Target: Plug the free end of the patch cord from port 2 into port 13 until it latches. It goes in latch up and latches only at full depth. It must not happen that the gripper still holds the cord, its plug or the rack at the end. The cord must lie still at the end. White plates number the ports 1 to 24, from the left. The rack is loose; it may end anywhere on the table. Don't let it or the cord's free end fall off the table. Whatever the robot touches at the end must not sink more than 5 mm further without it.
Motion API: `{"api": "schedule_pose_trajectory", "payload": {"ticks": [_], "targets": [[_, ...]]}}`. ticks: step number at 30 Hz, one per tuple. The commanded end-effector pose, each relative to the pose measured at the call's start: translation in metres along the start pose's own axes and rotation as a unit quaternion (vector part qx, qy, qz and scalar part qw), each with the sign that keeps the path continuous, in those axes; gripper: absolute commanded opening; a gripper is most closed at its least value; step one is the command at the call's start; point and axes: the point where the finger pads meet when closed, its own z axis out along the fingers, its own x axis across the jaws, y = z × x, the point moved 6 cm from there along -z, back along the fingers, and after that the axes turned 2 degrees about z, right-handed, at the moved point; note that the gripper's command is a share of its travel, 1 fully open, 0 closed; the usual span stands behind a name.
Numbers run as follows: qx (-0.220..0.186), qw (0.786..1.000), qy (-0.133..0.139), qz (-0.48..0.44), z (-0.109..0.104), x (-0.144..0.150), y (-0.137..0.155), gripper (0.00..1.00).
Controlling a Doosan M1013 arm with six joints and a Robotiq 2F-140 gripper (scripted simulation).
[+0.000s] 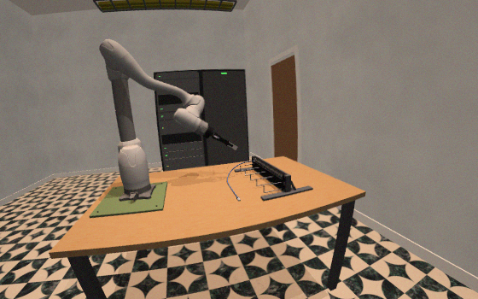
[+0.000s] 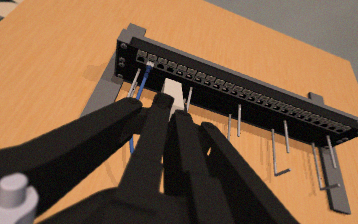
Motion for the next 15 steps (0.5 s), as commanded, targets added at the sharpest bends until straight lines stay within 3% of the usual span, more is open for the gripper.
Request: {"api": "schedule_pose_trajectory", "payload": {"ticks": [1,7,15], "targets": [[-0.003,1.000,0.005,-0.001,-0.002,0.000,-0.001,0.00],[-0.003,1.000,0.005,-0.001,-0.002,0.006,-0.001,0.00],[-0.003,1.000,0.005,-0.001,-0.003,0.042,-0.002,0.00]]}}
